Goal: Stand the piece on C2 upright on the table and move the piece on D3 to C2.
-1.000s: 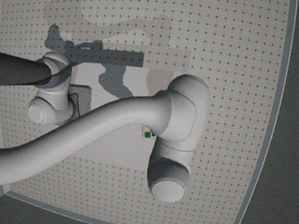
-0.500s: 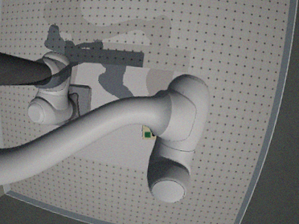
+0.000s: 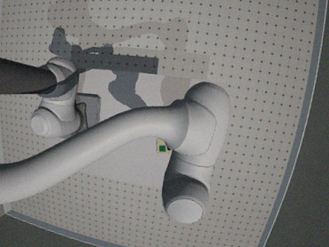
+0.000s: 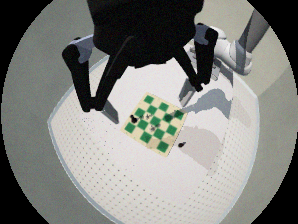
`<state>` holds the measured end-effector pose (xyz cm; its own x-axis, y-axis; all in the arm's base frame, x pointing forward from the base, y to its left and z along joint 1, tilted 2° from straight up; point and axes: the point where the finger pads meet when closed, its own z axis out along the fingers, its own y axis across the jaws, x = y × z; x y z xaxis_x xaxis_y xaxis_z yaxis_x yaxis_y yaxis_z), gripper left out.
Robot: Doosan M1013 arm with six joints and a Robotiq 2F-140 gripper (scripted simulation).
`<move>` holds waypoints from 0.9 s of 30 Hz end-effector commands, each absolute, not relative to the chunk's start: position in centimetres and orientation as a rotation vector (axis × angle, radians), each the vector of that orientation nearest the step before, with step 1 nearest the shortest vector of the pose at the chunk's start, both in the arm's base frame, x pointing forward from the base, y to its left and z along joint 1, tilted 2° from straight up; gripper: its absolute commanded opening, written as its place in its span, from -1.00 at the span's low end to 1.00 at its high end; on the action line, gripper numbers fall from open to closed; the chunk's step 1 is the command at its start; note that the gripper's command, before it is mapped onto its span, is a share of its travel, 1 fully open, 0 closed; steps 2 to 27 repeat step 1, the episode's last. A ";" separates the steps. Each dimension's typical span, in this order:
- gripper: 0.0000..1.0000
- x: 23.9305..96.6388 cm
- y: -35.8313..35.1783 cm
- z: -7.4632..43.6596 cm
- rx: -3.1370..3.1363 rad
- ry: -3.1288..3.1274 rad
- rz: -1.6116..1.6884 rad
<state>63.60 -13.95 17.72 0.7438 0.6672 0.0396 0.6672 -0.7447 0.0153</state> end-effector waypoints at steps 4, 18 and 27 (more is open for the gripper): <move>1.00 63.6 -14.0 17.7 2.933 1.122 0.067; 1.00 63.6 -14.0 17.7 2.933 1.122 0.067; 1.00 63.6 -14.0 17.7 2.933 1.122 0.067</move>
